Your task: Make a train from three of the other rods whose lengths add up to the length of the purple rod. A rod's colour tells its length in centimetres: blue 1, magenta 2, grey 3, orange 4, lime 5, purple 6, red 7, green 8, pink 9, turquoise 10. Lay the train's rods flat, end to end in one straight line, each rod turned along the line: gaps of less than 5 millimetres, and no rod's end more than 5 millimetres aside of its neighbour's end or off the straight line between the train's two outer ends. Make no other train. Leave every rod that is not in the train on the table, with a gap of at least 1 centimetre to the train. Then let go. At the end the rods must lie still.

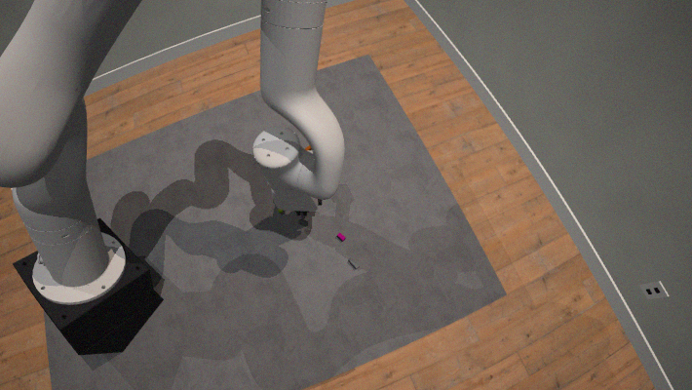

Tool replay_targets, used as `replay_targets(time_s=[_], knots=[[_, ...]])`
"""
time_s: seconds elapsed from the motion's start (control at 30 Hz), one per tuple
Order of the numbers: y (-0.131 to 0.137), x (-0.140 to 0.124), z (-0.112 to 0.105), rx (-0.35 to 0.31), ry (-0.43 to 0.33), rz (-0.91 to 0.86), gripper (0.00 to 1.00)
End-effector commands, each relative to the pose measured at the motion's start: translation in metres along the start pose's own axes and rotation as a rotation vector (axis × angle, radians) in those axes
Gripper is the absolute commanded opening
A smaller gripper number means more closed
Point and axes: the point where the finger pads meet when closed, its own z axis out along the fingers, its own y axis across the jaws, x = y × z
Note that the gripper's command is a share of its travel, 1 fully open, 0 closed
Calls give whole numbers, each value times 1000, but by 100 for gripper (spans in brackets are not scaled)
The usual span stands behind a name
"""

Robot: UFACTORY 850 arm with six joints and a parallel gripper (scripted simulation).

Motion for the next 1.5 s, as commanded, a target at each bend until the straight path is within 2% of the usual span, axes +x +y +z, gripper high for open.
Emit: replay_targets(time_s=[0.0, 1.47], knots=[[1, 0, 0, -1, 0, 0, 4], [1, 0, 12, -1, 0, 0, 4]])
